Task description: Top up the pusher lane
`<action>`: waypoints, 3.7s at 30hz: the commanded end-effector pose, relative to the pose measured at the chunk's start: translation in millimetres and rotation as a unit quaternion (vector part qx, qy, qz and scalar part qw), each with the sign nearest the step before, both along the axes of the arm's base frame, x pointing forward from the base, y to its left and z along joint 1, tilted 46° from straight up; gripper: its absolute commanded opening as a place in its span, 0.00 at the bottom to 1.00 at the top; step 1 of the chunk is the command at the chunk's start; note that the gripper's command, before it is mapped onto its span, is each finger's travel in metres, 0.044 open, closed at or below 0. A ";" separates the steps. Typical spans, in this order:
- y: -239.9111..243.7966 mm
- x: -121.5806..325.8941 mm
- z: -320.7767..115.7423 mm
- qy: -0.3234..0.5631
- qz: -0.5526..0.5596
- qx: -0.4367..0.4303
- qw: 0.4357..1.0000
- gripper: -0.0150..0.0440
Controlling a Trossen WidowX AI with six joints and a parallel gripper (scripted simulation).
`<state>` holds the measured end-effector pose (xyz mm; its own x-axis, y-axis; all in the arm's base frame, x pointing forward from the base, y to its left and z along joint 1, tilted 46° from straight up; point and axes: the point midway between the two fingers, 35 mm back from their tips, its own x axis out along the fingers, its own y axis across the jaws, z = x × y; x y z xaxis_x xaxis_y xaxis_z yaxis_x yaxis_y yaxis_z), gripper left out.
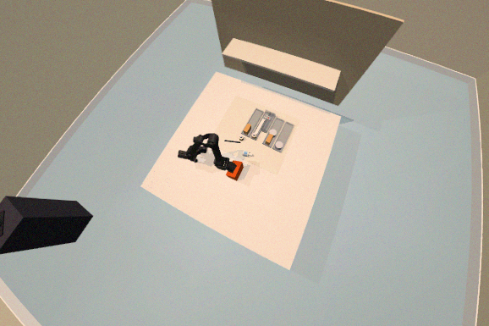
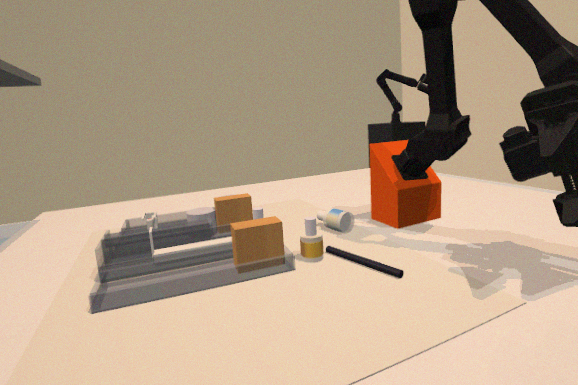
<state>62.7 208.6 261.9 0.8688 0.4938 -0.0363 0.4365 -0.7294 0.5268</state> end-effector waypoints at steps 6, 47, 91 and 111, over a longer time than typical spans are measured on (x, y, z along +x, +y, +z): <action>11.9 19.4 -14.8 0.071 -0.025 0.028 0.997 1.00; -125.1 206.3 -193.3 0.390 -0.665 0.599 -0.215 1.00; -121.6 212.1 -223.9 0.252 -0.597 0.489 -0.584 1.00; -101.7 210.7 -243.1 0.252 -0.597 0.489 -0.585 1.00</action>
